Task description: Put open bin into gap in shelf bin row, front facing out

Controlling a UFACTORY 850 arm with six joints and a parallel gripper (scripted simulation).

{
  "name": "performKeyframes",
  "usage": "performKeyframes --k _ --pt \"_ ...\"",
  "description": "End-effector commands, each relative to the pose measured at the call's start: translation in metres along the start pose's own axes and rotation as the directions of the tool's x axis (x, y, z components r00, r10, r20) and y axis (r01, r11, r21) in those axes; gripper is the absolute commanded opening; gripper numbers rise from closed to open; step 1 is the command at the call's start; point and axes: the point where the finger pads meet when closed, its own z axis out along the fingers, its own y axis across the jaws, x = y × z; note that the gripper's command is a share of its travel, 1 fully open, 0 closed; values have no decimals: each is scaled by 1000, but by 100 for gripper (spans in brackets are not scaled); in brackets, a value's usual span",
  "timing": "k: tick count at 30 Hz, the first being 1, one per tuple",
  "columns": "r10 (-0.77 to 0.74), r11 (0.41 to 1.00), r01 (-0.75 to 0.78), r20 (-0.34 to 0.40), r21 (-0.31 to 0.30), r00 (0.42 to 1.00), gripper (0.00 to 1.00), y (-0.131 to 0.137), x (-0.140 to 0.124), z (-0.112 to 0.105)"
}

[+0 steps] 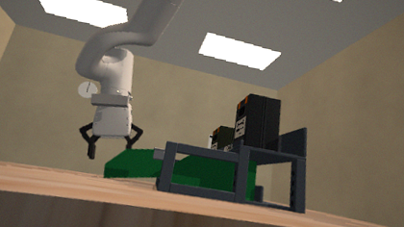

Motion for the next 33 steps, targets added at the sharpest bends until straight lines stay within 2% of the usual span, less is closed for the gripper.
performKeyframes --k 1,25,33 --pt "0 1000 0 1 1 1000 100 -1 0 -1" --pt "0 1000 0 1 1 1000 100 -1 0 -4" --pt "0 1000 0 1 1 1000 100 -1 0 6"
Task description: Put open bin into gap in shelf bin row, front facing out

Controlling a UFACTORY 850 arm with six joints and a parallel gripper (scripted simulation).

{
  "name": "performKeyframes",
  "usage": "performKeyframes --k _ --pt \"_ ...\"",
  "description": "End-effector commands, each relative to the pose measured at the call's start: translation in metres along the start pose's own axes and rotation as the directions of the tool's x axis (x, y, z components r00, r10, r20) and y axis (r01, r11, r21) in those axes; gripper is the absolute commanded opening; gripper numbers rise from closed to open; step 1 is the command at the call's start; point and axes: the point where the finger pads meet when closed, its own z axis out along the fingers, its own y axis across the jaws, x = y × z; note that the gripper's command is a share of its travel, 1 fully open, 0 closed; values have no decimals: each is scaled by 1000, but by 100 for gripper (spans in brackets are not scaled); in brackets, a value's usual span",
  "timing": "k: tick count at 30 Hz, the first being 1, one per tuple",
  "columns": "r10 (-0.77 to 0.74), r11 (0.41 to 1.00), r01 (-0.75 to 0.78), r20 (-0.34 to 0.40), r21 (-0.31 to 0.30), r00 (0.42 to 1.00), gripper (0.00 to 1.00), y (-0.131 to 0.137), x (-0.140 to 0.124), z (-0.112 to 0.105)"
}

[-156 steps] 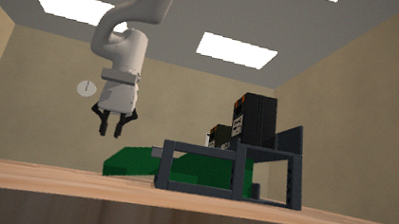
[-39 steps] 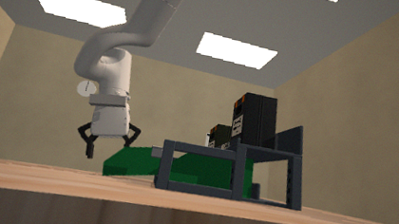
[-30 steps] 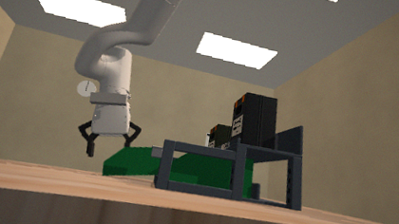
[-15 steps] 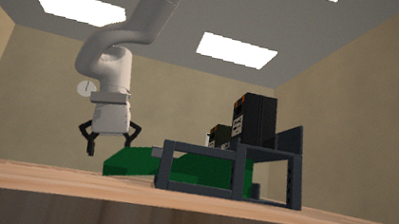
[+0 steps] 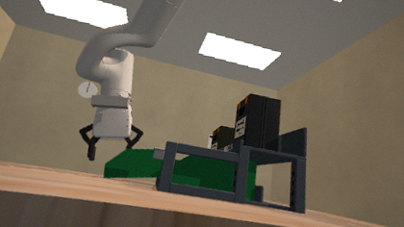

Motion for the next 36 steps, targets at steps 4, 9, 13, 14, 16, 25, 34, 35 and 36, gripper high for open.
performKeyframes --k 4,9,13,14,16,25,34,35,36 --pt "1 1000 -1 1 1 1000 100 -1 0 2" --pt "1 1000 -1 1 1 1000 100 -1 0 2" --pt "1 1000 -1 1 1 1000 100 -1 0 10" --pt "1 1000 -1 1 1 1000 100 -1 0 12" --pt "1 1000 -1 1 1 1000 100 -1 0 12" --pt "1 1000 -1 1 1 1000 100 -1 0 12" --pt "1 1000 -1 1 1 1000 100 -1 0 16" --pt "1 1000 -1 1 1 1000 100 -1 0 16" --pt "1 1000 -1 1 1 1000 100 -1 0 16"
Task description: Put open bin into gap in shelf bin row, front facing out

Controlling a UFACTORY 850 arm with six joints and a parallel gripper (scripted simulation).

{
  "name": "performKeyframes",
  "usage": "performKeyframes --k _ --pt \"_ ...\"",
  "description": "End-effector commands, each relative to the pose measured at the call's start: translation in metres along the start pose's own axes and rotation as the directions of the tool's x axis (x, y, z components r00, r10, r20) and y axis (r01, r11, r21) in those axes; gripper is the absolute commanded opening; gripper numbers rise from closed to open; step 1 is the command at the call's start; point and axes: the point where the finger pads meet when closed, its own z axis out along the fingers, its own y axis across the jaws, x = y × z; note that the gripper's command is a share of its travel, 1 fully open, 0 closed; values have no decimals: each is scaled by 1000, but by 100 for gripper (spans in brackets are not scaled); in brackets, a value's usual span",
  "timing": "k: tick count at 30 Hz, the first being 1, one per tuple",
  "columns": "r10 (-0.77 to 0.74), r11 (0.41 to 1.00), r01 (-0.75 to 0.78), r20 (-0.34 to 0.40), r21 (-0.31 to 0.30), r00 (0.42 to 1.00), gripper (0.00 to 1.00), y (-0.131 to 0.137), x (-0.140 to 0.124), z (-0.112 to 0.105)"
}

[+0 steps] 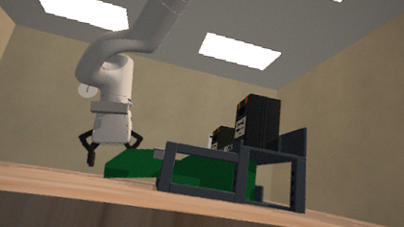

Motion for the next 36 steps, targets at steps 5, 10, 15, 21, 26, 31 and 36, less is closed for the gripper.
performKeyframes --k 5,10,15,21,26,31,36 --pt "1 1000 -1 1 1 1000 100 -1 0 0" --pt "1 1000 -1 1 1 1000 100 -1 0 0" --pt "1 1000 -1 1 1 1000 100 -1 0 -1" --pt "1 1000 -1 1 1 1000 100 -1 0 -1" --pt "1 1000 -1 1 1 1000 0 -1 0 -1" --pt "1 1000 -1 1 1 1000 0 -1 0 -1" --pt "1 1000 -1 1 1 1000 0 -1 0 -1"
